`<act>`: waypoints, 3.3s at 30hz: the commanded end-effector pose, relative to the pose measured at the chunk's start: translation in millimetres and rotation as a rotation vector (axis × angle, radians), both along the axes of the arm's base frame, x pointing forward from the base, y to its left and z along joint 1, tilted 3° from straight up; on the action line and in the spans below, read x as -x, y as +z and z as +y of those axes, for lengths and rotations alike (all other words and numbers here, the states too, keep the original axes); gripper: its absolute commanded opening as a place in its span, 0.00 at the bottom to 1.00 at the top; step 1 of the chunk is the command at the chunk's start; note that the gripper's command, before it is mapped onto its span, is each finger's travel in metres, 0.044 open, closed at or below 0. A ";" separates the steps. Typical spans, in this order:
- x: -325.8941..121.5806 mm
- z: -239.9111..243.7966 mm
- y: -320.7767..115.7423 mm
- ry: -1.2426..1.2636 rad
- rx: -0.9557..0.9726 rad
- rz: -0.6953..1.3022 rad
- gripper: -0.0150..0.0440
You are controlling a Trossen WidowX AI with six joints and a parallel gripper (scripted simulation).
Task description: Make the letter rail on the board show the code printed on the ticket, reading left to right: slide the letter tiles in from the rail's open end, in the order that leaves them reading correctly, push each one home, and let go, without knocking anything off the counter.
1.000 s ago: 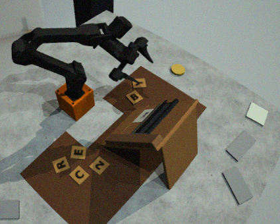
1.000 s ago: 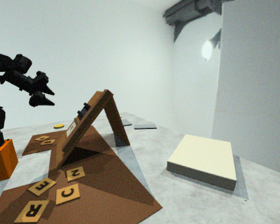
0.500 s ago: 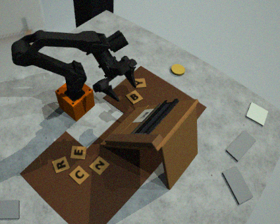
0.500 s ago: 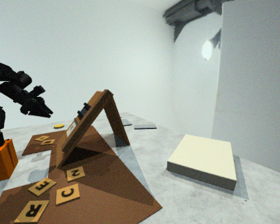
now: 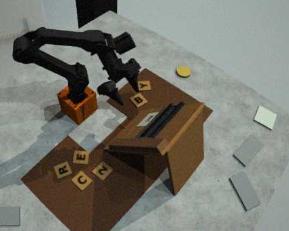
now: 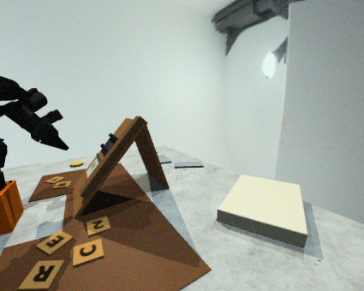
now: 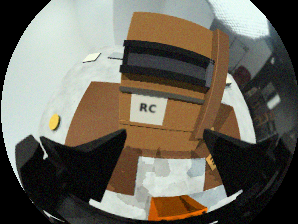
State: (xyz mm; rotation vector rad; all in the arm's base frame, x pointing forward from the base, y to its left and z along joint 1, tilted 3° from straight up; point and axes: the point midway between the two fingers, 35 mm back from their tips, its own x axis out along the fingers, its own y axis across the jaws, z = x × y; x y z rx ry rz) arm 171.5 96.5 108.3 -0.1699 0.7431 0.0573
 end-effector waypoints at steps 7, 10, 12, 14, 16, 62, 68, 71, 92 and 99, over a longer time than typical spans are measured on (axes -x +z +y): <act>-28.6 -17.5 54.1 0.508 0.325 0.200 1.00; -36.4 -25.8 74.1 0.676 0.393 0.192 1.00; -39.6 -29.7 83.0 0.735 0.412 0.179 1.00; -41.6 -32.4 89.1 0.786 0.437 0.166 1.00; -43.5 -35.3 95.3 0.831 0.458 0.151 1.00; -56.6 -66.7 168.2 1.221 0.762 -0.128 1.00; -46.3 -41.6 175.9 1.220 0.759 -0.131 1.00; -46.3 -41.6 175.9 1.220 0.759 -0.131 1.00; -114.8 -129.6 102.3 0.111 -0.062 0.269 0.83; -123.1 -155.0 76.6 -0.256 -0.297 0.337 0.83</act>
